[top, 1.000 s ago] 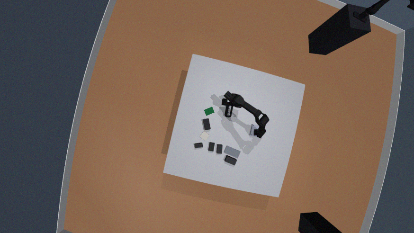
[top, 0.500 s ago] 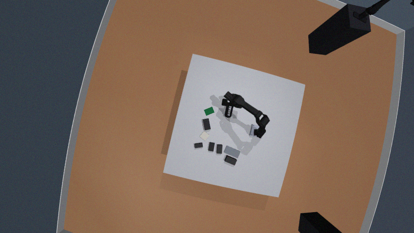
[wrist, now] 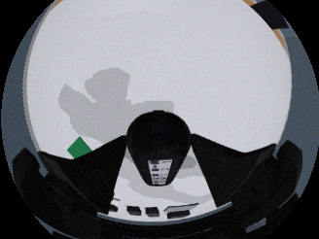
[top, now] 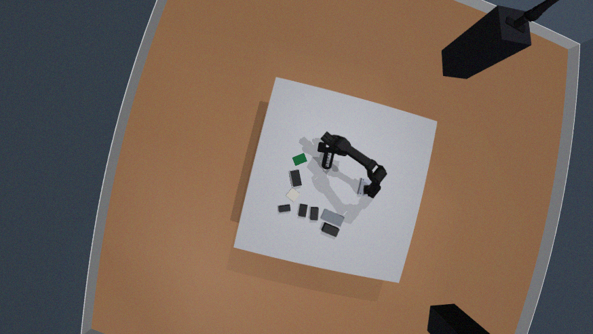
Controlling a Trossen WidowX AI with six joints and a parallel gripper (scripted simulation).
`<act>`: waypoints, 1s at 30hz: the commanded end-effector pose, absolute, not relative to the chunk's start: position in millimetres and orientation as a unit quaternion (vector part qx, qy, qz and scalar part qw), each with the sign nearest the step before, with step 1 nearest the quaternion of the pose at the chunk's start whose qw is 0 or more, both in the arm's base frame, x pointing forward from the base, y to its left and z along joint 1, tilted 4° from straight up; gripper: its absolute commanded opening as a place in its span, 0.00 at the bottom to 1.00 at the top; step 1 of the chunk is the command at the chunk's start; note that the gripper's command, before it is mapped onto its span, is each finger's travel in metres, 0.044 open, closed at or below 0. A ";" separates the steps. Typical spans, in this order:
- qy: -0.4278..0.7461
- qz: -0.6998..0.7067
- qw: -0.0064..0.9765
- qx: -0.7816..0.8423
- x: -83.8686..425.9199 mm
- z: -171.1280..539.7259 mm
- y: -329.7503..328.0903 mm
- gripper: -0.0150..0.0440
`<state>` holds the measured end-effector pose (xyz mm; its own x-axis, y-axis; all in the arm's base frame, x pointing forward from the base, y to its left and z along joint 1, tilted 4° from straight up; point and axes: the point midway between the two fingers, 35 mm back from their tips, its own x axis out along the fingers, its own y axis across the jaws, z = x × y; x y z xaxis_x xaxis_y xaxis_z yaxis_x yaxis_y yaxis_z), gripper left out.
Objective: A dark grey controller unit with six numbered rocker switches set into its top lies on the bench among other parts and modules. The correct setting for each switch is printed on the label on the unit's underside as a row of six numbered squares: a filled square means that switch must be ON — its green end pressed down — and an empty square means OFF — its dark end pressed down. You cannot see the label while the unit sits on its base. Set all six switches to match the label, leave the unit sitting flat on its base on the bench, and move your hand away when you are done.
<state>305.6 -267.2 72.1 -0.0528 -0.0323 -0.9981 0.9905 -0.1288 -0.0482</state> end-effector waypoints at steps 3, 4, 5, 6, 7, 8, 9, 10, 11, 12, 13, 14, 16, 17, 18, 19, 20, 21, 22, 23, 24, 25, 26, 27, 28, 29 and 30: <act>0.466 -0.551 0.466 0.511 307.7 80.9 -263.2 0.82; 0.466 -0.551 0.466 0.511 307.5 80.7 -263.0 0.82; 0.466 -0.551 0.466 0.511 307.3 80.6 -262.7 0.82; 0.466 -0.551 0.466 0.511 307.0 80.7 -261.9 0.82; 0.466 -0.551 0.466 0.511 306.8 81.2 -261.0 0.82; 0.466 -0.551 0.466 0.511 306.8 81.7 -260.4 0.82; 0.466 -0.551 0.466 0.511 306.8 82.2 -259.8 0.82; 0.466 -0.551 0.466 0.511 306.8 82.8 -259.3 0.82; 0.466 -0.551 0.466 0.511 306.9 83.4 -258.8 0.82; 0.466 -0.551 0.466 0.511 307.0 84.0 -258.3 0.82; 0.466 -0.551 0.466 0.511 307.1 84.6 -257.8 0.82; 0.466 -0.551 0.466 0.511 307.2 85.2 -257.3 0.82; 0.466 -0.551 0.466 0.511 307.4 86.4 -256.2 0.82; 0.466 -0.551 0.466 0.511 307.5 87.0 -255.7 0.82; 0.466 -0.551 0.466 0.511 307.6 87.6 -255.1 0.82; 0.466 -0.551 0.466 0.511 307.7 88.2 -254.6 0.82; 0.466 -0.551 0.466 0.512 307.8 88.8 -254.0 0.82; 0.466 -0.551 0.466 0.512 307.9 89.4 -253.5 0.82; 0.466 -0.551 0.466 0.512 308.0 90.0 -252.9 0.82; 0.466 -0.551 0.466 0.512 308.1 90.6 -252.4 0.82; 0.466 -0.551 0.466 0.512 308.2 91.2 -251.8 0.82; 0.466 -0.551 0.466 0.512 308.3 91.7 -251.3 0.82; 0.466 -0.551 0.466 0.512 308.3 92.3 -250.7 0.82; 0.466 -0.551 0.466 0.512 308.4 92.9 -250.1 0.82; 0.466 -0.551 0.466 0.512 308.6 93.5 -249.6 0.82; 0.466 -0.551 0.466 0.512 308.7 94.0 -249.0 0.82; 0.466 -0.551 0.466 0.512 308.8 94.6 -248.4 0.82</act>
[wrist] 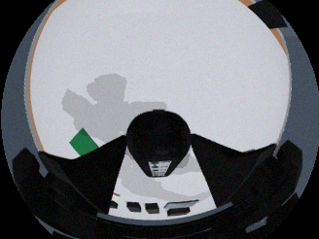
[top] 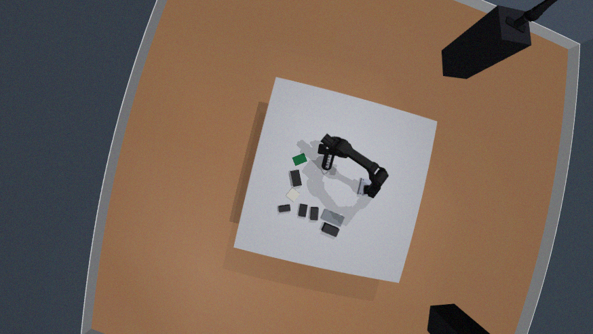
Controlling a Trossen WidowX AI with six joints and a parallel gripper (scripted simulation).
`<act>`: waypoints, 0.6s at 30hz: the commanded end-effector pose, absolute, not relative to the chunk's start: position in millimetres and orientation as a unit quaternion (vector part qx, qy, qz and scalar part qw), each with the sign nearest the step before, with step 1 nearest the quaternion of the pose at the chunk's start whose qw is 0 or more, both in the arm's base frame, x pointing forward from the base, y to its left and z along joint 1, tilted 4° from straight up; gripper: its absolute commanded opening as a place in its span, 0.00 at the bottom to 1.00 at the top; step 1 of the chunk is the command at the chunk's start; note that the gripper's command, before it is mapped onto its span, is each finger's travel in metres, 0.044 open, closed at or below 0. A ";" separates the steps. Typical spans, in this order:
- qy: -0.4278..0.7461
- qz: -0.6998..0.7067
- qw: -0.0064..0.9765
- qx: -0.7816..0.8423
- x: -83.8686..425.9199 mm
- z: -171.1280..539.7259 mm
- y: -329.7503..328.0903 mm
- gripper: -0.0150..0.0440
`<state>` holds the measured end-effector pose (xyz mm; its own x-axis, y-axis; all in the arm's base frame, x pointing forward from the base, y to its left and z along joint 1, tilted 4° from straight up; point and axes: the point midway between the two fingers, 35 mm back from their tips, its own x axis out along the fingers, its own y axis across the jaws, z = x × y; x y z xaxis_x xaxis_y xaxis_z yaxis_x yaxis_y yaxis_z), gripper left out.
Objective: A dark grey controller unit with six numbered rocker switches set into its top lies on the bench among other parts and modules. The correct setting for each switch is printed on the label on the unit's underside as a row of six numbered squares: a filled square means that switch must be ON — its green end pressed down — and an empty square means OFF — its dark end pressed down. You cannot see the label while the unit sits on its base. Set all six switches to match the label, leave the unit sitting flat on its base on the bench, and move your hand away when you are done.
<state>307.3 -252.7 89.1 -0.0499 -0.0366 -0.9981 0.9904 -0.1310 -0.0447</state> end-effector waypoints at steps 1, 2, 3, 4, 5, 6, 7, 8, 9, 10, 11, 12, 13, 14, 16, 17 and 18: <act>0.466 -0.551 0.466 0.512 308.9 95.1 -247.8 0.82; 0.466 -0.551 0.466 0.512 309.0 95.7 -247.3 0.82; 0.467 -0.551 0.466 0.512 309.1 96.2 -246.7 0.82; 0.467 -0.551 0.466 0.512 309.2 96.8 -246.1 0.82; 0.467 -0.551 0.466 0.512 309.3 97.3 -245.5 0.82; 0.467 -0.551 0.466 0.512 309.4 97.9 -244.9 0.82; 0.467 -0.551 0.466 0.512 309.5 98.4 -244.3 0.82; 0.467 -0.551 0.466 0.512 309.6 98.9 -243.7 0.82; 0.467 -0.551 0.466 0.512 309.7 99.5 -243.1 0.82; 0.467 -0.551 0.466 0.512 309.8 100.0 -242.5 0.82; 0.467 -0.551 0.466 0.512 309.9 100.5 -241.8 0.82; 0.467 -0.551 0.466 0.512 310.0 101.0 -241.2 0.82; 0.467 -0.551 0.466 0.512 310.1 101.5 -240.6 0.82; 0.467 -0.551 0.466 0.512 310.2 102.0 -240.0 0.82; 0.467 -0.551 0.466 0.512 310.4 103.0 -238.7 0.82; 0.467 -0.551 0.466 0.512 310.5 103.5 -238.1 0.82; 0.467 -0.551 0.466 0.512 310.6 104.0 -237.5 0.82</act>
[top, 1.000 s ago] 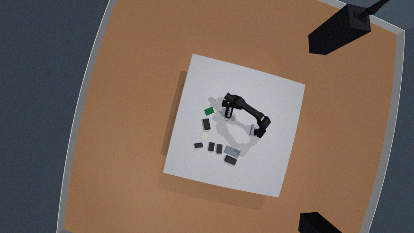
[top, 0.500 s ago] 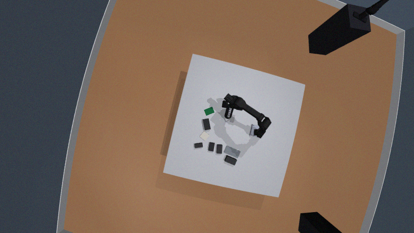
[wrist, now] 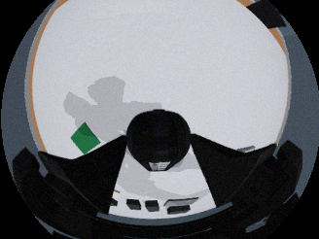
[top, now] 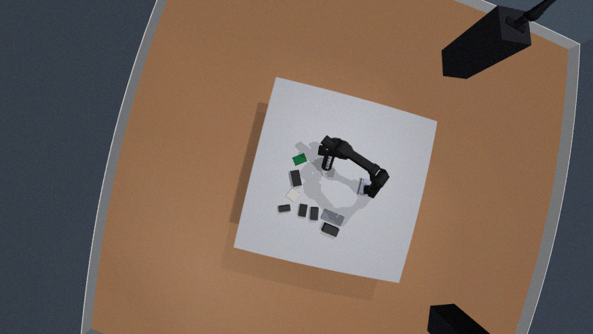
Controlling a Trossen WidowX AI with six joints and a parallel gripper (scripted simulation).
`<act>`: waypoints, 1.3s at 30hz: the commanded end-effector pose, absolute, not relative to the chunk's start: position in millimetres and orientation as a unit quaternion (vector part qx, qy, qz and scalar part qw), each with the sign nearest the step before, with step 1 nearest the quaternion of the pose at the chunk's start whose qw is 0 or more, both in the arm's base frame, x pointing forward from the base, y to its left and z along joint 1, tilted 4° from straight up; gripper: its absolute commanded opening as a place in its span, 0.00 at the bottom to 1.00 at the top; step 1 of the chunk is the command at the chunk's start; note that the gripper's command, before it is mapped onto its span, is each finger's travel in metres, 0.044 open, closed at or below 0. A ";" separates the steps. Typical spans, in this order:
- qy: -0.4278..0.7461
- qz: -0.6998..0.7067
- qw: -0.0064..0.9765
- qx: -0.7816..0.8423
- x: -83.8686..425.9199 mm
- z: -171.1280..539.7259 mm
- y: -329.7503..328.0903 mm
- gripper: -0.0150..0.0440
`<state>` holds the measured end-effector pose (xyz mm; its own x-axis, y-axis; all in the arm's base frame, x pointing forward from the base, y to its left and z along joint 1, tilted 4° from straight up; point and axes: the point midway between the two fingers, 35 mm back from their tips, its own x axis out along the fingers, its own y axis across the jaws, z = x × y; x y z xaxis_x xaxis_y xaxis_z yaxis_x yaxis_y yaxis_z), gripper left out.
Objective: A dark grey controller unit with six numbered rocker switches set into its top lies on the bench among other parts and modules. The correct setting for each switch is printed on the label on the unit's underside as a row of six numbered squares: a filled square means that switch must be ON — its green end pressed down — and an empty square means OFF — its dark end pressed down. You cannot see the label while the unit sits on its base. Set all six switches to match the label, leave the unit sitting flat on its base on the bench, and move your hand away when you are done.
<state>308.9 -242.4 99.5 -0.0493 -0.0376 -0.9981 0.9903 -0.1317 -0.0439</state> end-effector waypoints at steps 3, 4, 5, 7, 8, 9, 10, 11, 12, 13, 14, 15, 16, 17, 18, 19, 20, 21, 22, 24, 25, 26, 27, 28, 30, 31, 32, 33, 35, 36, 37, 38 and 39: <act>0.467 -0.551 0.466 0.512 310.9 105.5 -235.5 0.82; 0.467 -0.551 0.466 0.512 311.0 106.0 -234.9 0.82; 0.467 -0.551 0.466 0.512 311.1 106.4 -234.2 0.82; 0.467 -0.551 0.466 0.512 311.4 107.4 -232.9 0.82; 0.467 -0.550 0.466 0.512 311.5 107.8 -232.3 0.82; 0.467 -0.550 0.466 0.512 311.6 108.3 -231.6 0.82; 0.467 -0.550 0.466 0.512 311.7 108.7 -230.9 0.82; 0.467 -0.550 0.466 0.512 311.8 109.2 -230.3 0.82; 0.467 -0.550 0.466 0.512 311.9 109.6 -229.6 0.82; 0.467 -0.550 0.466 0.512 312.0 110.1 -228.9 0.82; 0.467 -0.550 0.466 0.512 312.1 110.5 -228.2 0.82; 0.467 -0.550 0.466 0.512 312.2 110.9 -227.6 0.82; 0.467 -0.550 0.466 0.512 312.3 111.4 -226.9 0.82; 0.467 -0.550 0.466 0.512 312.4 111.8 -226.2 0.82; 0.467 -0.550 0.466 0.512 312.6 112.2 -225.5 0.82; 0.467 -0.550 0.465 0.512 312.7 112.6 -224.8 0.82; 0.467 -0.550 0.465 0.512 312.8 113.0 -224.1 0.82; 0.467 -0.550 0.465 0.512 312.9 113.5 -223.4 0.82; 0.467 -0.550 0.465 0.512 313.0 113.9 -222.7 0.82; 0.467 -0.550 0.465 0.512 313.2 114.6 -221.3 0.82; 0.467 -0.550 0.465 0.512 313.3 115.0 -220.6 0.82; 0.467 -0.550 0.465 0.512 313.4 115.4 -219.9 0.82; 0.467 -0.550 0.465 0.512 313.6 115.8 -219.2 0.82; 0.467 -0.550 0.465 0.512 313.7 116.2 -218.5 0.82; 0.467 -0.550 0.465 0.512 313.9 116.9 -217.1 0.82; 0.467 -0.550 0.465 0.512 314.0 117.3 -216.4 0.82; 0.467 -0.550 0.465 0.513 314.1 117.7 -215.6 0.82; 0.467 -0.550 0.465 0.513 314.2 118.0 -214.9 0.82; 0.467 -0.550 0.465 0.513 314.4 118.7 -213.5 0.82; 0.467 -0.550 0.465 0.513 314.6 119.0 -212.7 0.82; 0.467 -0.550 0.465 0.513 314.7 119.4 -212.0 0.82; 0.467 -0.550 0.465 0.513 314.8 119.7 -211.3 0.82; 0.467 -0.550 0.465 0.513 314.9 120.1 -210.5 0.82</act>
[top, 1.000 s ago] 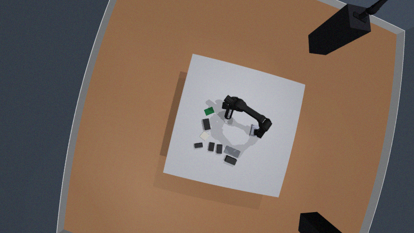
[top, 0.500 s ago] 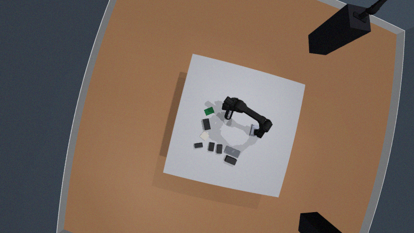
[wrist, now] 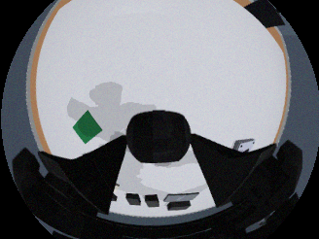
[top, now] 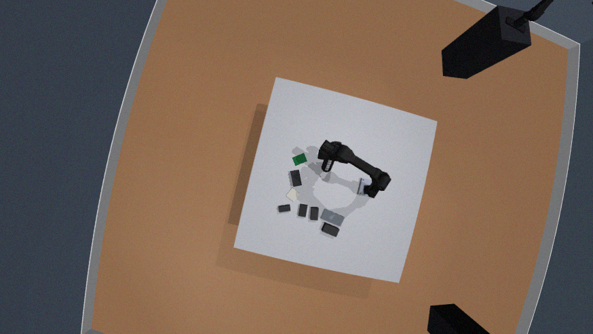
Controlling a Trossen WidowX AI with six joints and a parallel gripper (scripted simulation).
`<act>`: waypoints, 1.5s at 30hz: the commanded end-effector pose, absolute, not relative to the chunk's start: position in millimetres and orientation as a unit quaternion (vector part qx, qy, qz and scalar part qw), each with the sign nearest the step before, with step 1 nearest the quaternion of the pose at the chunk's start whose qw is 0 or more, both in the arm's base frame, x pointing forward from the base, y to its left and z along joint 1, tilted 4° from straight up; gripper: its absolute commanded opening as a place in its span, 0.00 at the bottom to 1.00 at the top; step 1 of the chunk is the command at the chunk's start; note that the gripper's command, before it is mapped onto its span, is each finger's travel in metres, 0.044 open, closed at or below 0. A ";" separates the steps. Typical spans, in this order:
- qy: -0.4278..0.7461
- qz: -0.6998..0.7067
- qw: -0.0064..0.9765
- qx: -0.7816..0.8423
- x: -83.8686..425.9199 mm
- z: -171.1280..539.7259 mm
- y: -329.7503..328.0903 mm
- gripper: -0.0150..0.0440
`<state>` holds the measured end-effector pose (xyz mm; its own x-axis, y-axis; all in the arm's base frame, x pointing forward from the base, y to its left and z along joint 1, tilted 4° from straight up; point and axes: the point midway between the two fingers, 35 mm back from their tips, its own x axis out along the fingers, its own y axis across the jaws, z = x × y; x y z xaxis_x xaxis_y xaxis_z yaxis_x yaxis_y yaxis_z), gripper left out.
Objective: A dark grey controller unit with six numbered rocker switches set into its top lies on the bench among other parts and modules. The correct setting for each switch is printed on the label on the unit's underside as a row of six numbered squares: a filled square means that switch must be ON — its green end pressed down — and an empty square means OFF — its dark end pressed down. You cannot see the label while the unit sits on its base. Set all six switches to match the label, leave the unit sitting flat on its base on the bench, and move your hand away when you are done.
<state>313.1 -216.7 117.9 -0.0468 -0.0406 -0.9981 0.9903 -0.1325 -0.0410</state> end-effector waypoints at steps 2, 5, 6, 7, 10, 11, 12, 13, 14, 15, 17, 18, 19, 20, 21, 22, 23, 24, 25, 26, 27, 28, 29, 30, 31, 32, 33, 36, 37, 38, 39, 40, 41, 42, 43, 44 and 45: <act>0.467 -0.550 0.465 0.513 315.1 120.7 -209.1 0.82; 0.467 -0.550 0.465 0.513 315.5 121.6 -206.8 0.82; 0.467 -0.550 0.465 0.513 315.6 121.9 -206.1 0.82; 0.467 -0.550 0.465 0.513 315.7 122.2 -205.3 0.82; 0.467 -0.550 0.465 0.513 316.0 123.1 -203.1 0.82; 0.468 -0.550 0.465 0.513 316.1 123.4 -202.3 0.82; 0.468 -0.550 0.465 0.513 316.3 123.7 -201.6 0.82; 0.468 -0.550 0.465 0.513 316.4 123.9 -200.8 0.82; 0.468 -0.550 0.465 0.513 316.5 124.2 -200.0 0.82; 0.468 -0.550 0.465 0.513 316.6 124.4 -199.3 0.82; 0.468 -0.550 0.465 0.513 316.8 125.0 -197.7 0.82; 0.468 -0.550 0.465 0.513 316.9 125.2 -197.0 0.82; 0.468 -0.550 0.465 0.513 317.0 125.4 -196.2 0.82; 0.468 -0.550 0.465 0.513 317.2 125.7 -195.4 0.82; 0.468 -0.550 0.465 0.513 317.3 125.9 -194.7 0.82; 0.468 -0.549 0.465 0.513 317.4 126.1 -193.9 0.82; 0.468 -0.549 0.465 0.513 317.5 126.4 -193.1 0.82; 0.468 -0.549 0.465 0.513 317.6 126.6 -192.3 0.82; 0.468 -0.549 0.465 0.513 317.7 126.8 -191.6 0.82; 0.468 -0.549 0.465 0.513 317.8 127.0 -190.8 0.82; 0.468 -0.549 0.465 0.513 318.0 127.2 -190.0 0.82; 0.468 -0.549 0.465 0.513 318.1 127.4 -189.2 0.82; 0.468 -0.549 0.465 0.513 318.2 127.6 -188.4 0.82; 0.468 -0.549 0.465 0.513 318.3 127.8 -187.6 0.82; 0.468 -0.549 0.465 0.513 318.4 128.0 -186.9 0.82; 0.468 -0.549 0.465 0.513 318.5 128.2 -186.1 0.82; 0.468 -0.549 0.465 0.513 318.6 128.3 -185.3 0.82; 0.468 -0.549 0.465 0.513 319.0 128.8 -182.9 0.82; 0.468 -0.549 0.465 0.513 319.1 129.0 -182.1 0.82; 0.468 -0.549 0.465 0.513 319.2 129.2 -181.3 0.82; 0.468 -0.549 0.465 0.513 319.3 129.3 -180.5 0.82; 0.468 -0.549 0.465 0.513 319.4 129.5 -179.7 0.82; 0.468 -0.549 0.465 0.513 319.5 129.6 -178.9 0.82; 0.468 -0.549 0.465 0.513 319.7 129.7 -178.1 0.82; 0.468 -0.549 0.465 0.513 319.8 129.8 -177.3 0.82; 0.468 -0.549 0.464 0.513 319.9 130.0 -176.5 0.82; 0.468 -0.549 0.464 0.514 320.0 130.1 -175.8 0.82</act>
<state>318.5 -182.6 130.9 -0.0433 -0.0442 -0.9981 0.9906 -0.1318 -0.0371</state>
